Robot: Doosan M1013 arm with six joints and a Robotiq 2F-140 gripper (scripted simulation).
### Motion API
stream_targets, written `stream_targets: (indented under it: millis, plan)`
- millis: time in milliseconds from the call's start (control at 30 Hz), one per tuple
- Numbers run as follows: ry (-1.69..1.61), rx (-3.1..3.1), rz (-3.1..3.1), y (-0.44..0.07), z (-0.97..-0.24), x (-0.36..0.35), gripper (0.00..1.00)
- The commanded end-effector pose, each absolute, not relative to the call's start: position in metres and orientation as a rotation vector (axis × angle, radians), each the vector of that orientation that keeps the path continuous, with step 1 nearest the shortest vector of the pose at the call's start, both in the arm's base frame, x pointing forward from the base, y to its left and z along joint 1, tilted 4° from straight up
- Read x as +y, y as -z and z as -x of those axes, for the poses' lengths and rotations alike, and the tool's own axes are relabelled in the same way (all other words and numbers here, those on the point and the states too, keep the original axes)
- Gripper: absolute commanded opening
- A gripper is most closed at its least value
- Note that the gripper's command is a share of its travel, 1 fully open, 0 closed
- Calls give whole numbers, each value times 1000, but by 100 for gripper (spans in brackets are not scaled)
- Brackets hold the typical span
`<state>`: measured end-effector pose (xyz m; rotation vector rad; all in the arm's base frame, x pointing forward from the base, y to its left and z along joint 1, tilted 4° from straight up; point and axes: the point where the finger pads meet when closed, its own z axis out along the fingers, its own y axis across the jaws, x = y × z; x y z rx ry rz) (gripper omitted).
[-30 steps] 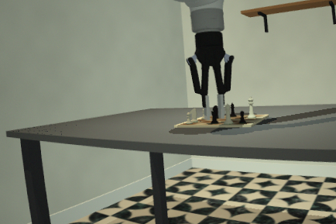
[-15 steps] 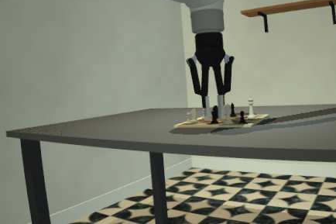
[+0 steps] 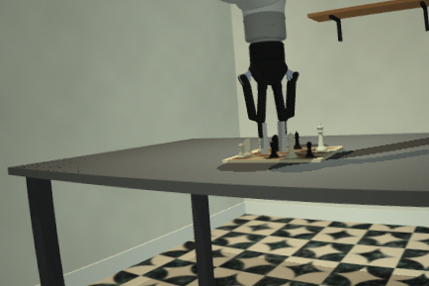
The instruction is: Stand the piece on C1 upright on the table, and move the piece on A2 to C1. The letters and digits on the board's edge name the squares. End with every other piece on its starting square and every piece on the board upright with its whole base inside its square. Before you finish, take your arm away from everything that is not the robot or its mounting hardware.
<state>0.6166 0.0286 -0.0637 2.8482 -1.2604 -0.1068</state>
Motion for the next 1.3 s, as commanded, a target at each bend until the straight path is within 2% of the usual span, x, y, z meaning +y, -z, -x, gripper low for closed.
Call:
stream_targets:
  millis: [0,333,367,1267]
  plan:
    - [107,-1260,-2848,64,-617,29,22]
    - [107,-1260,-2848,64,-617,29,22]
    - [107,-1260,-2848,64,-617,29,0]
    - [107,-1260,-2848,64,-617,29,0]
